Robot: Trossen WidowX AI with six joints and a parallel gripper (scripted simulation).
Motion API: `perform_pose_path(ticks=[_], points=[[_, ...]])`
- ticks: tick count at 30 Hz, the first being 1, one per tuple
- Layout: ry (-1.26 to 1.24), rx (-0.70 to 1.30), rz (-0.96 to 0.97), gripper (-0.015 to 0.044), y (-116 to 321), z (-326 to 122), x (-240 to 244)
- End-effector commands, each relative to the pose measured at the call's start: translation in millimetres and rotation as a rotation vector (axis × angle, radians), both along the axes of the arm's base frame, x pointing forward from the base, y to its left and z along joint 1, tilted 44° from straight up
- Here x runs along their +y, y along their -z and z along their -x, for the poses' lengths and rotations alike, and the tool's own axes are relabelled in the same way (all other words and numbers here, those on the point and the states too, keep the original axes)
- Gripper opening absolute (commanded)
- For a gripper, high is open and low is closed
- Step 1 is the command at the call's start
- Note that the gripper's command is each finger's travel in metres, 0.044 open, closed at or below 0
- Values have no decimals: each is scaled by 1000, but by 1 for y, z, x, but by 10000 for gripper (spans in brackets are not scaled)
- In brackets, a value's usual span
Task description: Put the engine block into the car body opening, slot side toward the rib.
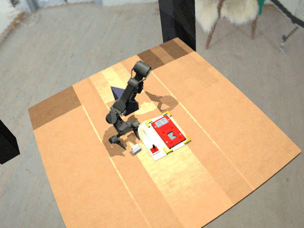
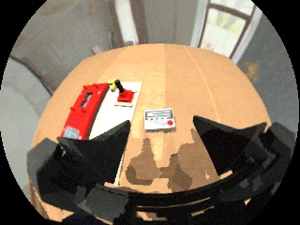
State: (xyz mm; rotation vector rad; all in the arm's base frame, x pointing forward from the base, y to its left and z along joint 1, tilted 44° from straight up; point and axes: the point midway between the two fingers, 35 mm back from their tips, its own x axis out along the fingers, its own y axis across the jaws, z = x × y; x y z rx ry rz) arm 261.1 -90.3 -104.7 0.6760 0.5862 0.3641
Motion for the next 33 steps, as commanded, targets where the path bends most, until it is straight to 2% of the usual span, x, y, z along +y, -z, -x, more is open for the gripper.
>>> perform_pose_path(ticks=[1, 16, 33], points=[[1, 3, -4, 440, 0, 0, 0], [6, 21, -17, 440, 2, -1, 0], [131, 490, -321, 440, 27, -21, -14]])
